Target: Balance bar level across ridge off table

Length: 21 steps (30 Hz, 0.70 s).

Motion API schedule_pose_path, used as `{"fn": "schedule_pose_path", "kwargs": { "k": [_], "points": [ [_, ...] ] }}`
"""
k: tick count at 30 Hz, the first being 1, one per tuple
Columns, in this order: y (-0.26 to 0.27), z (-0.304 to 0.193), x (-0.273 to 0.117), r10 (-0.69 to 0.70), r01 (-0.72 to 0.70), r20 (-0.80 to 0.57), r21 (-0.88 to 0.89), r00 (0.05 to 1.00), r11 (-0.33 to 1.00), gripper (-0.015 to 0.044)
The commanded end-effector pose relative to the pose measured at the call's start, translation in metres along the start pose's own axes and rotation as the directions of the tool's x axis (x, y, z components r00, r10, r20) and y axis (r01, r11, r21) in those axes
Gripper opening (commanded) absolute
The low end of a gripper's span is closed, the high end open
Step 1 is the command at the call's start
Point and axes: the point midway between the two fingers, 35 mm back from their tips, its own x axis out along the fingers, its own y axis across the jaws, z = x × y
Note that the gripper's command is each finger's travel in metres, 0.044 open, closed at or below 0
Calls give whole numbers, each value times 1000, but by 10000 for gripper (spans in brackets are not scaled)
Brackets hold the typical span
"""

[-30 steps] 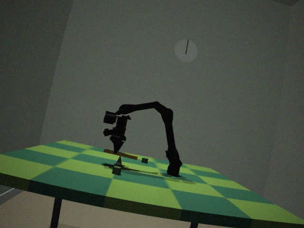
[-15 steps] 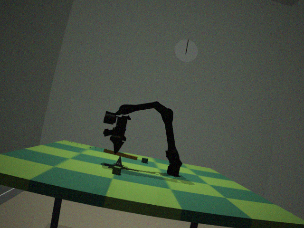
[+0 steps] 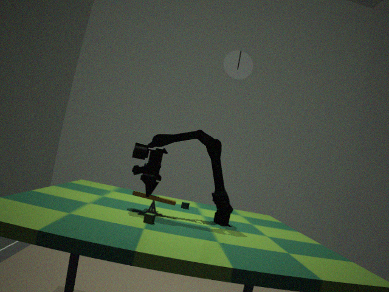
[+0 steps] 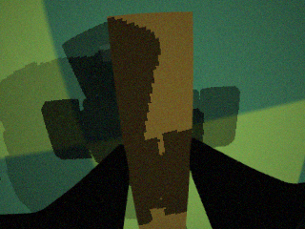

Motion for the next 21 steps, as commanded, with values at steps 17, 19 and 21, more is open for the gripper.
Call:
{"fn": "schedule_pose_path", "kwargs": {
  "k": [17,19,21],
  "points": [
    [-1,0,2,-4,4,0,1,1000,1000,0],
    [-1,0,3,-4,4,0,1,1000,1000,0],
    [-1,0,3,-4,4,0,1,1000,1000,0]
  ]
}}
